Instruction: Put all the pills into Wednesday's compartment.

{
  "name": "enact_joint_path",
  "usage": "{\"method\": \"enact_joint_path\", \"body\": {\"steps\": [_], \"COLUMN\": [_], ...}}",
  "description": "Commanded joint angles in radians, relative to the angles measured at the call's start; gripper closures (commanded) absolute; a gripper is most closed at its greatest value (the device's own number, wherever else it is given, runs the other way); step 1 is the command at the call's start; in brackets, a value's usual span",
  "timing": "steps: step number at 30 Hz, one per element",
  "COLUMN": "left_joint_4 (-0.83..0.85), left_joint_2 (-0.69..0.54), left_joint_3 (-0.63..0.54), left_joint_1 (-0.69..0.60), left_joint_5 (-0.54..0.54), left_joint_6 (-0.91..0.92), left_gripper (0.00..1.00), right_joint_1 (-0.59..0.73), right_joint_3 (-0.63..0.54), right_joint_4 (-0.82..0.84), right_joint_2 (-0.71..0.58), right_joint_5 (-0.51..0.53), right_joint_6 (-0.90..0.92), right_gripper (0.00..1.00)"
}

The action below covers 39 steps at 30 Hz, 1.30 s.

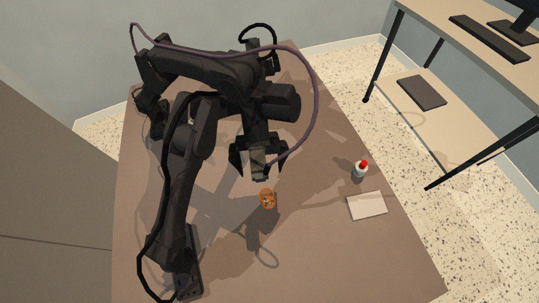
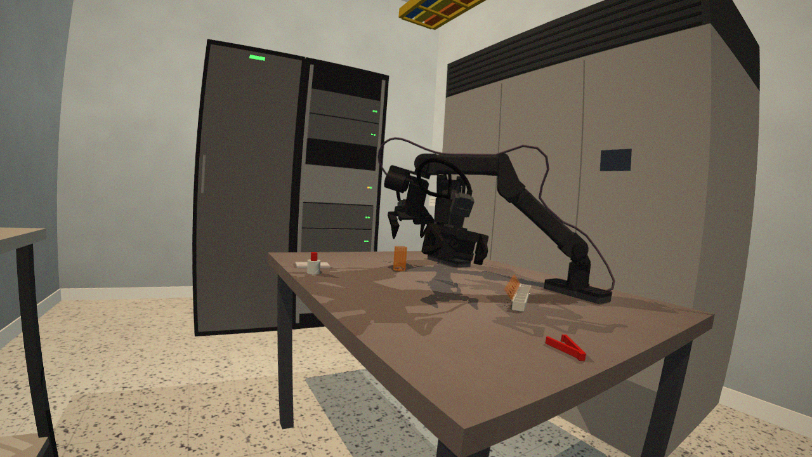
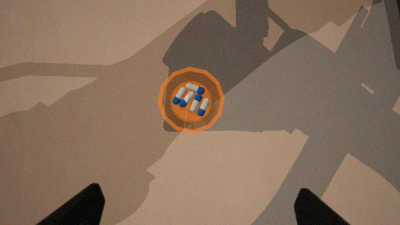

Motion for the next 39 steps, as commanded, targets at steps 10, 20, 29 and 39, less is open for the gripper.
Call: {"method": "enact_joint_path", "body": {"steps": [10, 20, 29, 39], "left_joint_4": [0.078, 0.34, 0.609, 0.822], "left_joint_2": [-0.061, -0.165, -0.275, -0.477], "left_joint_3": [0.026, -0.084, -0.23, -0.45], "left_joint_1": [0.005, 0.089, 0.091, -0.052], "left_joint_5": [-0.035, -0.14, -0.226, -0.33], "left_joint_6": [-0.054, -0.255, -0.409, -0.726], "left_gripper": [0.35, 0.35, 0.35, 0.35], "right_joint_1": [0.0, 0.0, 0.0, 0.0], "right_joint_3": [0.006, 0.006, 0.006, 0.006], "right_joint_4": [0.005, 0.005, 0.005, 0.005], "right_joint_2": [-0.012, -0.012, -0.012, -0.012], "right_joint_5": [0.0, 0.0, 0.0, 0.0], "right_joint_6": [0.0, 0.0, 0.0, 0.0], "right_gripper": [0.0, 0.0, 0.0, 0.0]}}
